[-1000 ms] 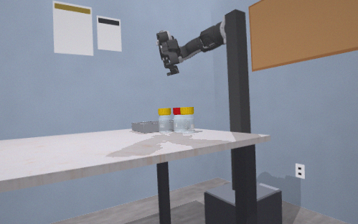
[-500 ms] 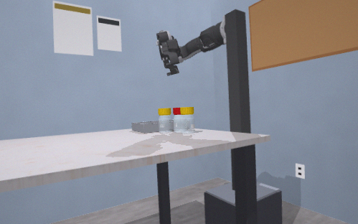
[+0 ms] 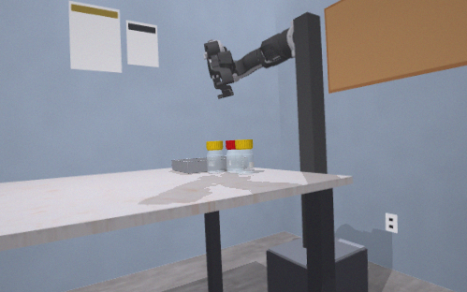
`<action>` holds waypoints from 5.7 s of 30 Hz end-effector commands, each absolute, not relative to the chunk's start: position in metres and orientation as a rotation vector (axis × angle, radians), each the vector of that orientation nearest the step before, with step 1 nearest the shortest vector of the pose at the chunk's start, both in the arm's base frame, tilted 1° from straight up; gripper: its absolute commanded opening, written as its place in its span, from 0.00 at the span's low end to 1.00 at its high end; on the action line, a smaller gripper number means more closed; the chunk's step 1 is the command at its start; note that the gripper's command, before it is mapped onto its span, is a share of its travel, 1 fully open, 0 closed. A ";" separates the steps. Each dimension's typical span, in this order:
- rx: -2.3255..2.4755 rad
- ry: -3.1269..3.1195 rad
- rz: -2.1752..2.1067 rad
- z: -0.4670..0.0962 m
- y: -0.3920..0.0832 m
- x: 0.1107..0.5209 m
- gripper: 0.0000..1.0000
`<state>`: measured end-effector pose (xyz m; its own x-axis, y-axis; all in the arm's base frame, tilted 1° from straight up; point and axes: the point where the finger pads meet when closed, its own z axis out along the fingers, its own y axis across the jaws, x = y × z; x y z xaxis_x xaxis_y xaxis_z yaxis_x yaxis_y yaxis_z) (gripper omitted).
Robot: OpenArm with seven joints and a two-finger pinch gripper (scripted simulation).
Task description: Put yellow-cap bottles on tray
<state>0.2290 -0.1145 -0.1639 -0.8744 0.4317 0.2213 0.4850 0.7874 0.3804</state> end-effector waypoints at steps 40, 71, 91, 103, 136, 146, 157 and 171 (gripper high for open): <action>-0.821 -3.022 -0.016 -0.212 -0.149 0.258 0.42; -0.821 -3.021 -0.016 -0.312 -0.148 0.258 0.42; -0.821 -3.021 -0.016 -0.337 -0.148 0.258 0.42; -0.819 -3.023 -0.020 -0.341 -0.147 0.259 0.42; -0.823 -3.023 -0.015 -0.341 -0.148 0.259 0.00; -0.823 -3.023 -0.015 -0.341 -0.148 0.259 0.00; -0.823 -3.023 -0.015 -0.341 -0.148 0.259 0.00; -0.823 -3.023 -0.015 -0.341 -0.148 0.259 0.00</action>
<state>0.2580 -0.1481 -0.3418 -0.8620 0.5068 0.0130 0.5069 0.8620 0.0042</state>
